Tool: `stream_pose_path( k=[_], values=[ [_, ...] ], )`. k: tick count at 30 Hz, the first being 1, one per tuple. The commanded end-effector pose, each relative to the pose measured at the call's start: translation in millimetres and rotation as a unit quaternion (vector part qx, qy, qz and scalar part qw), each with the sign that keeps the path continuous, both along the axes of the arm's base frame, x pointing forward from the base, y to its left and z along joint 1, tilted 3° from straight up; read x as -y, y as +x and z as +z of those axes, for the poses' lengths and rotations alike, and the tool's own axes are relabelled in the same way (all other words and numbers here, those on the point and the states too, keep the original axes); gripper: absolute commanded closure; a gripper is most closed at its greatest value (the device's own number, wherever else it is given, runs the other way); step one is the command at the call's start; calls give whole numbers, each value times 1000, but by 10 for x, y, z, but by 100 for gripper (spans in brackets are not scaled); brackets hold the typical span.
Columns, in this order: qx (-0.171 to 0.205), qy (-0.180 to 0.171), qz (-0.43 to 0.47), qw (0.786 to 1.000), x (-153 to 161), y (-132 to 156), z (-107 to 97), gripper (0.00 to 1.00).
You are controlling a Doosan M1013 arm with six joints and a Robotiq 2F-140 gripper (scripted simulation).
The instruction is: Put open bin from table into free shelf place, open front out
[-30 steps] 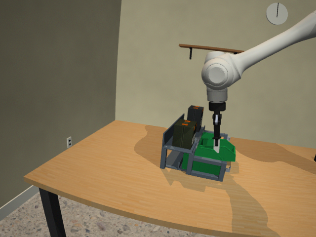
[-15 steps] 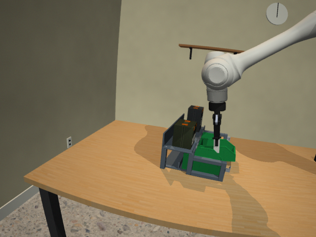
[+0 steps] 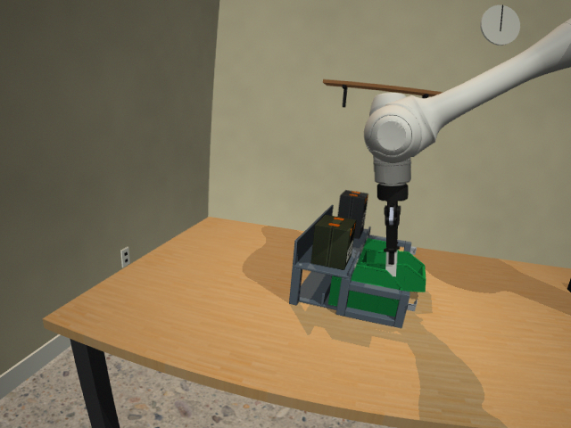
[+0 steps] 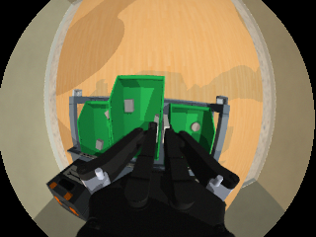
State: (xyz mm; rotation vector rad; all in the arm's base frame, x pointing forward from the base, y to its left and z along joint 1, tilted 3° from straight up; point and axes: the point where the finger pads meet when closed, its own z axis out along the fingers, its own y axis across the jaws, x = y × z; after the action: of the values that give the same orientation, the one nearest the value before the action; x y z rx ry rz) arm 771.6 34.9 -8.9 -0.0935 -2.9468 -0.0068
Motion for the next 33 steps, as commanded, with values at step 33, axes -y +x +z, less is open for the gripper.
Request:
stream_pose_path(
  k=[33],
  values=[
    [1, -1, 0, 1000, -8, -9, 4, 94]
  ],
)
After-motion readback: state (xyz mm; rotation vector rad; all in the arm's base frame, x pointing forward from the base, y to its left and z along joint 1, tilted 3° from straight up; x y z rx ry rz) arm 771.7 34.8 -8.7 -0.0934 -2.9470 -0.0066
